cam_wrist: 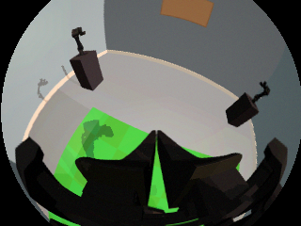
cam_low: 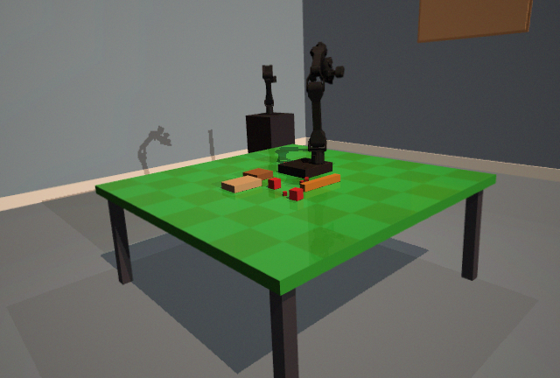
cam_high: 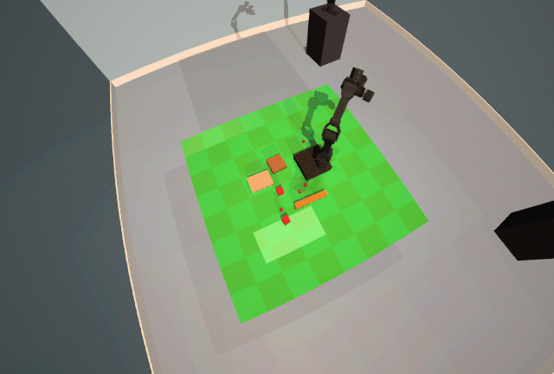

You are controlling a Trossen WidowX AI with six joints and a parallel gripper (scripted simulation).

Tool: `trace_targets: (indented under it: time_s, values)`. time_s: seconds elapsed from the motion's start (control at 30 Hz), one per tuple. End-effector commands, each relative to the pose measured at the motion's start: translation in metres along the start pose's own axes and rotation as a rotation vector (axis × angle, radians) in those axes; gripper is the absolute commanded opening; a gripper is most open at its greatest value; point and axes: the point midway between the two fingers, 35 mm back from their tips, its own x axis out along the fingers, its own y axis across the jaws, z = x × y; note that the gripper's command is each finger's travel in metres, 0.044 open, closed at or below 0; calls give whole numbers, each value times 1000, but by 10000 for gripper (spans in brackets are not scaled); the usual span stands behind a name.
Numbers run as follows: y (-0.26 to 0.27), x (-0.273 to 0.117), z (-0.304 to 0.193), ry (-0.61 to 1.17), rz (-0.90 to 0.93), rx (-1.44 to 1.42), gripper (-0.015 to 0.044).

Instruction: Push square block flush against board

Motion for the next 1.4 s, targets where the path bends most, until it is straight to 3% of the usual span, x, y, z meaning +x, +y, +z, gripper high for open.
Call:
trace_targets:
  time_s: [0.0,0.33,0.8,1.07,1.37]
  values:
    - [54,15,-16,54,122,-65,0]
    - [182,12,-83,193,373,-246,0]
    - [313,-54,-249,433,629,-561,0]
    - [333,-107,-369,569,696,-776,0]
    - [297,-161,-503,681,694,-1044,0]
